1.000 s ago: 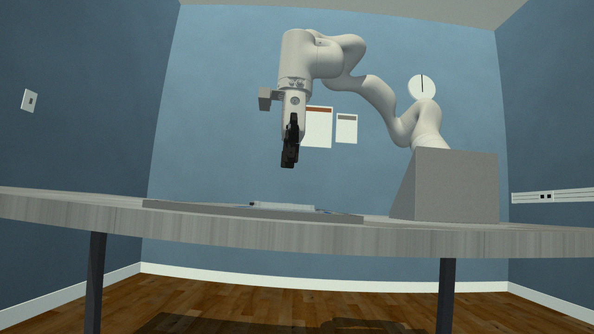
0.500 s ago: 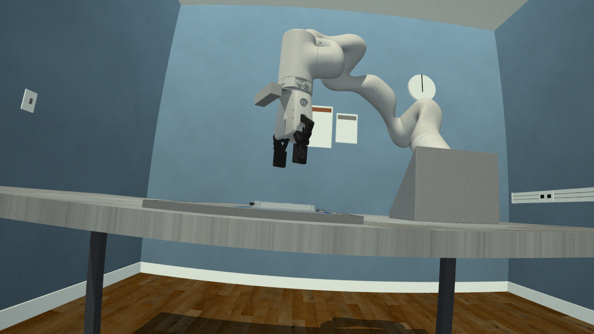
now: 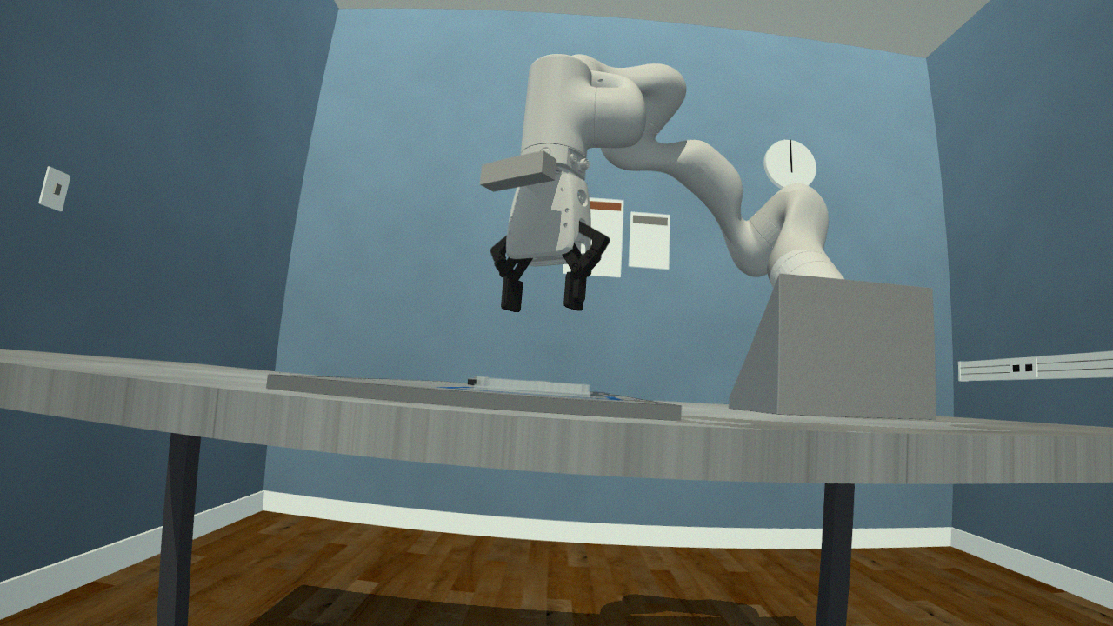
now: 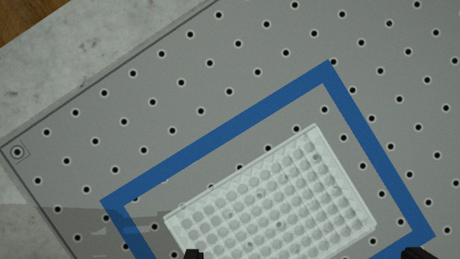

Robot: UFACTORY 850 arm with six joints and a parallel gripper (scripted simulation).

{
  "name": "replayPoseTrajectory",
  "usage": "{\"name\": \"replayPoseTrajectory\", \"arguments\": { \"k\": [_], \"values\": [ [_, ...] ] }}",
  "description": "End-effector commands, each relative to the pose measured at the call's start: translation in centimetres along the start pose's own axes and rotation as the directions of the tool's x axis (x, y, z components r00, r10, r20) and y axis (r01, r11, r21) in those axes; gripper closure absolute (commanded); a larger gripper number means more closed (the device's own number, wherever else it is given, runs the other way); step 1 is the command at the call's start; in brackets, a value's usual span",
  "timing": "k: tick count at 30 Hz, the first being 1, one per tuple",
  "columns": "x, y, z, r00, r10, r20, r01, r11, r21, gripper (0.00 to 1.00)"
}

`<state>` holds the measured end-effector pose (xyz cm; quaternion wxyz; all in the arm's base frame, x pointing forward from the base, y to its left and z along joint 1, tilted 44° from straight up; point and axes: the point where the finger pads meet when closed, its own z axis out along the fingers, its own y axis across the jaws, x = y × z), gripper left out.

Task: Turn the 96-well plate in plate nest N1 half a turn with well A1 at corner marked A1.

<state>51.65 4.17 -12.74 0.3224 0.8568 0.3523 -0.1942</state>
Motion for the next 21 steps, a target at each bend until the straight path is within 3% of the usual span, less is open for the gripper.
{"name": "replayPoseTrajectory", "arguments": {
  "k": [1,11,18,21],
  "values": [
    [0.1,0.0,-0.1,0.989,-0.145,0.004,0.145,0.989,0.007,0.0],
    [0.1,0.0,-0.1,0.888,-0.46,0.001,0.46,0.888,0.008,0.0],
    [0.1,0.0,-0.1,0.853,-0.522,0.001,0.522,0.853,0.008,0.0],
    [0.1,0.0,0.9,0.797,-0.605,0.0,0.605,0.797,0.008,0.0]
  ]
}}
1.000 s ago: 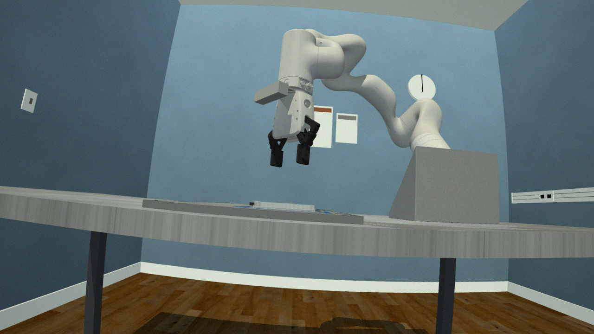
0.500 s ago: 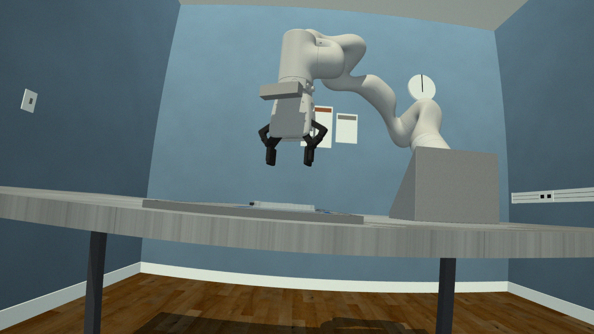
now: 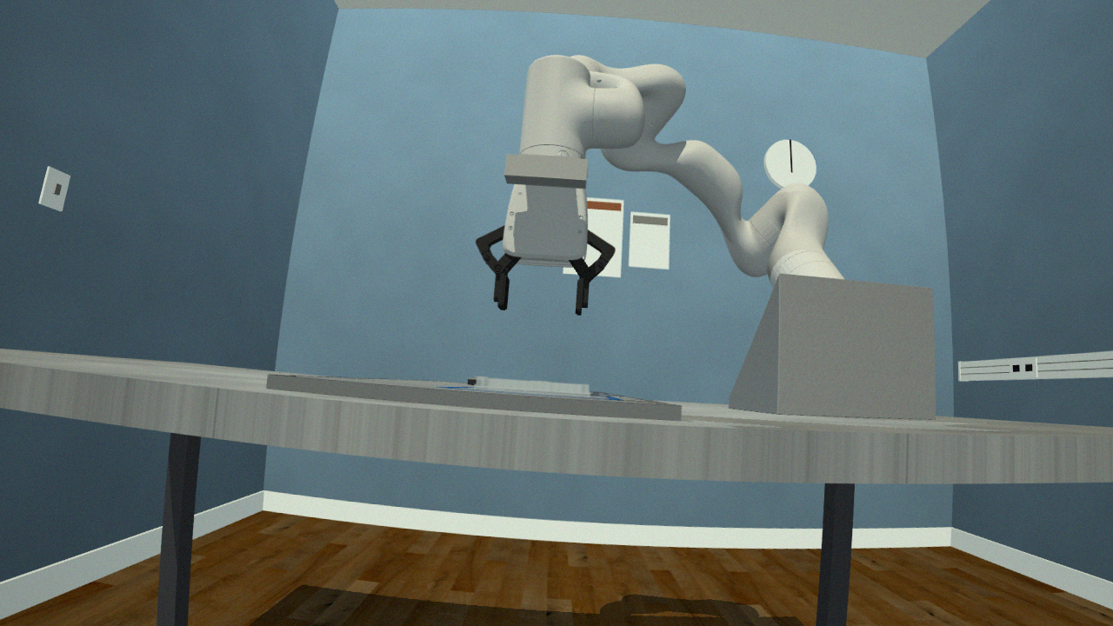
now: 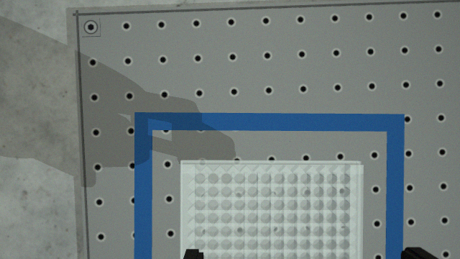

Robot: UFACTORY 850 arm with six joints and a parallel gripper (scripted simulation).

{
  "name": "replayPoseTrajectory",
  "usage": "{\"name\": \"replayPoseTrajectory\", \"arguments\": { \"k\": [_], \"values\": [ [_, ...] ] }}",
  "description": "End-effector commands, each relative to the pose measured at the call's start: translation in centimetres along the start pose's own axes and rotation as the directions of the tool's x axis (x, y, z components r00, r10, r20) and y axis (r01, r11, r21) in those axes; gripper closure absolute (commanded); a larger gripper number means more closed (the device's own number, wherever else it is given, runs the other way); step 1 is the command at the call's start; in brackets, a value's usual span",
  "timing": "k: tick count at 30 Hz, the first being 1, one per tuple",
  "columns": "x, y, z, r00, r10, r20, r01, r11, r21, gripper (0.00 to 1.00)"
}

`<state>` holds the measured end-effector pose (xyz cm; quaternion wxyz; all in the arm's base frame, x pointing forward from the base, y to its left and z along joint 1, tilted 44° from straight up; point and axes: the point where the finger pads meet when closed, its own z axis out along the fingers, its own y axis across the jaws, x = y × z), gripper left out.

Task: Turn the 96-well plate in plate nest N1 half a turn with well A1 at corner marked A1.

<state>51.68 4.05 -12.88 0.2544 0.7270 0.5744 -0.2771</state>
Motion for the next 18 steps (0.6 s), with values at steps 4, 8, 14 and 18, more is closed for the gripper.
{"name": "replayPoseTrajectory", "arguments": {
  "k": [4,8,14,18],
  "values": [
    [0.01,0.02,0.73,0.975,-0.222,0.0,0.222,0.975,0.003,0.0],
    [0.01,0.02,0.73,0.948,-0.318,-0.001,0.318,0.948,0.003,0.0],
    [0.01,0.02,0.73,0.882,-0.471,-0.001,0.471,0.882,0.003,0.0],
    [0.01,0.02,0.73,0.812,-0.584,-0.001,0.584,0.812,0.003,0.0]
  ]
}}
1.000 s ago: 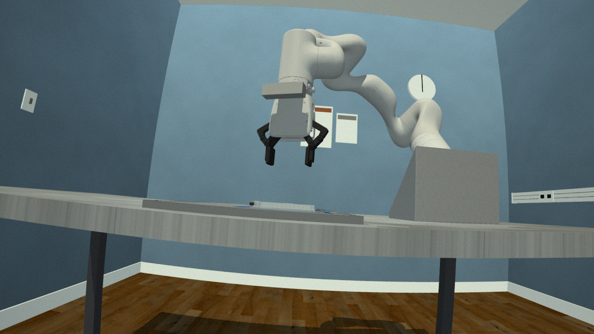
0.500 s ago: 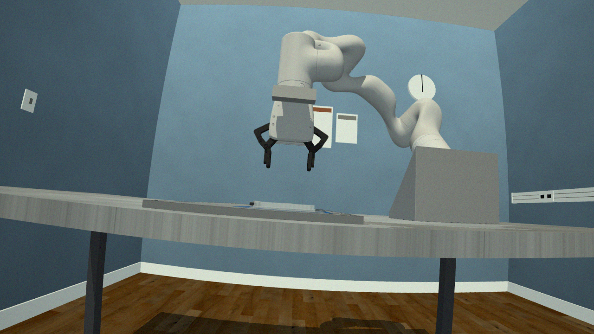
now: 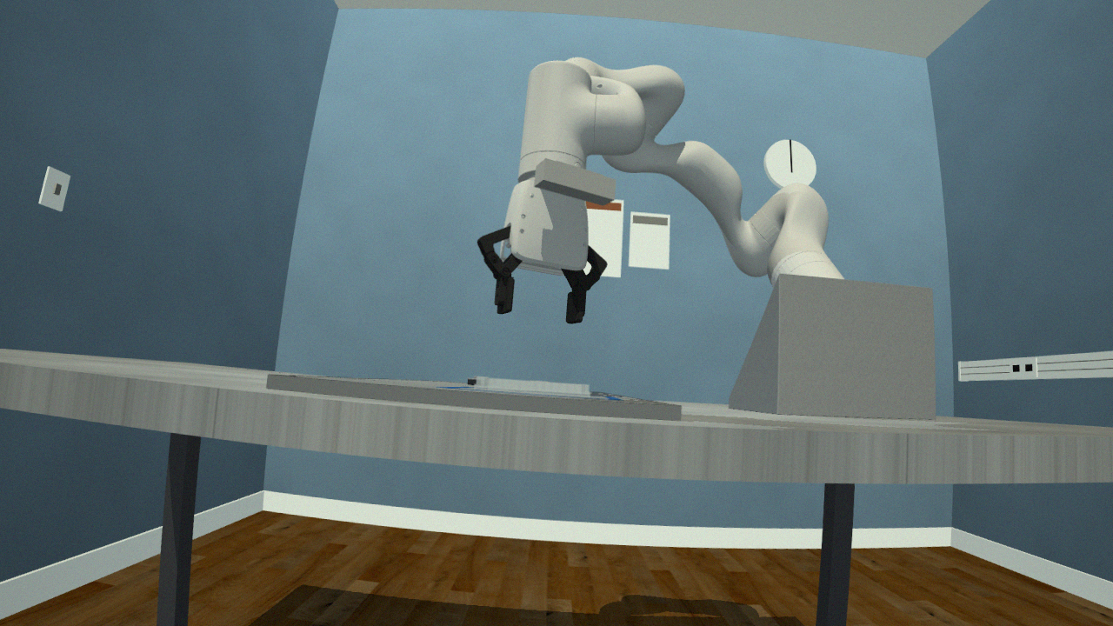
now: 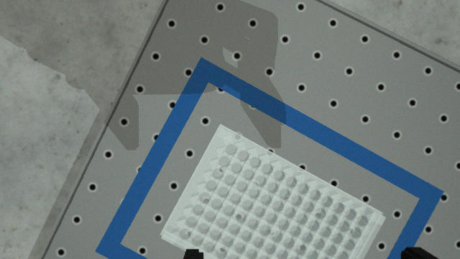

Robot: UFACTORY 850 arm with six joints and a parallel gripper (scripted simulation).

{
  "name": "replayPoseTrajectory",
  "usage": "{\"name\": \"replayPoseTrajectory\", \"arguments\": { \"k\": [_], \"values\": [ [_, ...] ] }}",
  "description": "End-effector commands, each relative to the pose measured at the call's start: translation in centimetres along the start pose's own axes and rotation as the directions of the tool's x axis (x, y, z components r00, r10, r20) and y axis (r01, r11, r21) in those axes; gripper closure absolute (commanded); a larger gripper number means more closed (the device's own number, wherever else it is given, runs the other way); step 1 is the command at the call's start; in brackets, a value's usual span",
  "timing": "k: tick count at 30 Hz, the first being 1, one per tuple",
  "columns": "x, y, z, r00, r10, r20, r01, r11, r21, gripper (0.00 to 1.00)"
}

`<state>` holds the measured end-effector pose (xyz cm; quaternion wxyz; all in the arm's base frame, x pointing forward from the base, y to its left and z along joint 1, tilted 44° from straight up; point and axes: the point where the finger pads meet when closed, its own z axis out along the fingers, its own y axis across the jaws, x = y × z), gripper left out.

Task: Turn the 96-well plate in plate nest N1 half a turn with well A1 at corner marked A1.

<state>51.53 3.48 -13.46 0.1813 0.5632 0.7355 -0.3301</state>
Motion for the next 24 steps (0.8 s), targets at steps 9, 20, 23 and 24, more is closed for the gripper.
{"name": "replayPoseTrajectory", "arguments": {
  "k": [9,20,23,24],
  "values": [
    [-0.01,0.08,-0.09,0.935,-0.354,-0.007,0.354,0.935,0.006,0.0],
    [-0.01,0.07,-0.09,0.746,-0.666,-0.008,0.666,0.746,0.003,0.0],
    [-0.01,0.07,-0.09,0.676,-0.737,-0.009,0.737,0.676,0.002,0.0],
    [-0.01,0.07,-0.09,0.676,-0.737,-0.009,0.737,0.676,0.002,0.0]
  ]
}}
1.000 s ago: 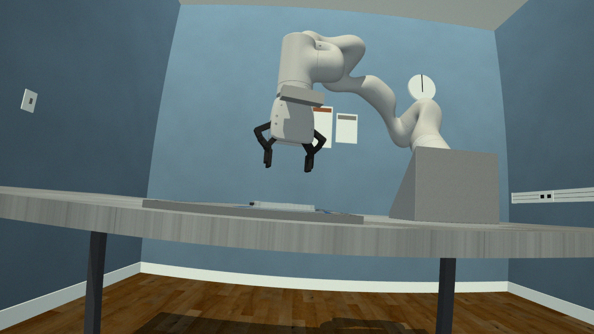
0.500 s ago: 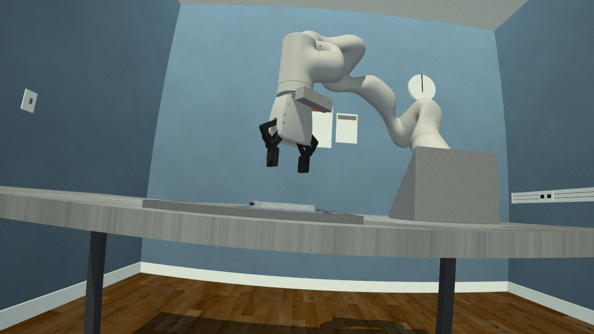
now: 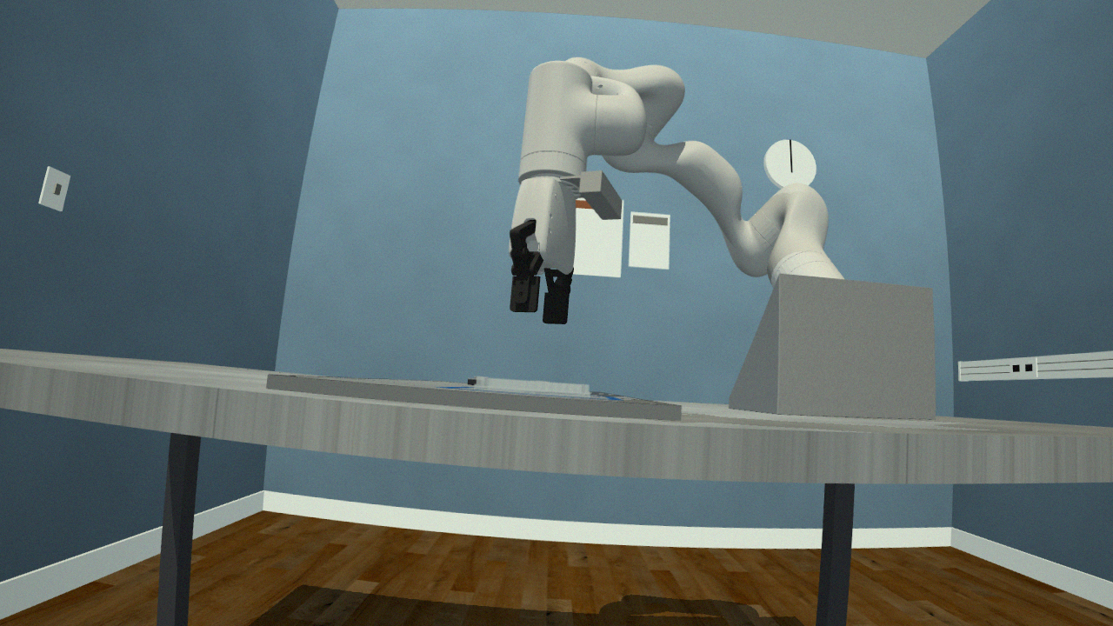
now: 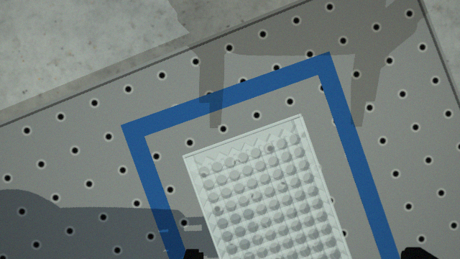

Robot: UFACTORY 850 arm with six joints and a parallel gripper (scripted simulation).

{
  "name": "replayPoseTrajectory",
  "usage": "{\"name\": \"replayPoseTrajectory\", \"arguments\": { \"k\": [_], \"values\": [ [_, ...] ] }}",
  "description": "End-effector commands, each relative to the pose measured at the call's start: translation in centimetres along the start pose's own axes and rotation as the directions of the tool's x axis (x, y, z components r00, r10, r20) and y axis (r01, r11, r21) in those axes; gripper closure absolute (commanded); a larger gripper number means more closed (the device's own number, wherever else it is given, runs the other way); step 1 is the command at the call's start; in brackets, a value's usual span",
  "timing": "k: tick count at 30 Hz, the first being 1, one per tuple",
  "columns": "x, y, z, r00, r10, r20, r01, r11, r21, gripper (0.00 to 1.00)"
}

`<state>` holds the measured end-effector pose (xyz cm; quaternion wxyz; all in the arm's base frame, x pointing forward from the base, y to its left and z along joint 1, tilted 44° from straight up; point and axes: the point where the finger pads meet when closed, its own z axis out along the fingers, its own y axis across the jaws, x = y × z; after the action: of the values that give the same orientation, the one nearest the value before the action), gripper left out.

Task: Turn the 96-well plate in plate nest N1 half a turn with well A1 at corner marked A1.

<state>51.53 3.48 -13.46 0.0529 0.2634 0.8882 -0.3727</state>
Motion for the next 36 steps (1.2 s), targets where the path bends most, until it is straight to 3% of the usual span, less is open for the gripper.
{"name": "replayPoseTrajectory", "arguments": {
  "k": [1,8,22,36],
  "values": [
    [-0.1,0.1,-0.1,0.995,-0.099,-0.011,0.099,0.995,0.004,0.0],
    [-0.1,0.1,-0.1,0.945,-0.326,-0.012,0.326,0.945,0.001,0.0],
    [-0.1,0.1,-0.1,0.944,-0.33,-0.011,0.33,0.944,0.001,0.0],
    [0.0,0.1,1.9,0.944,-0.33,-0.012,0.33,0.944,0.001,0.0]
  ]
}}
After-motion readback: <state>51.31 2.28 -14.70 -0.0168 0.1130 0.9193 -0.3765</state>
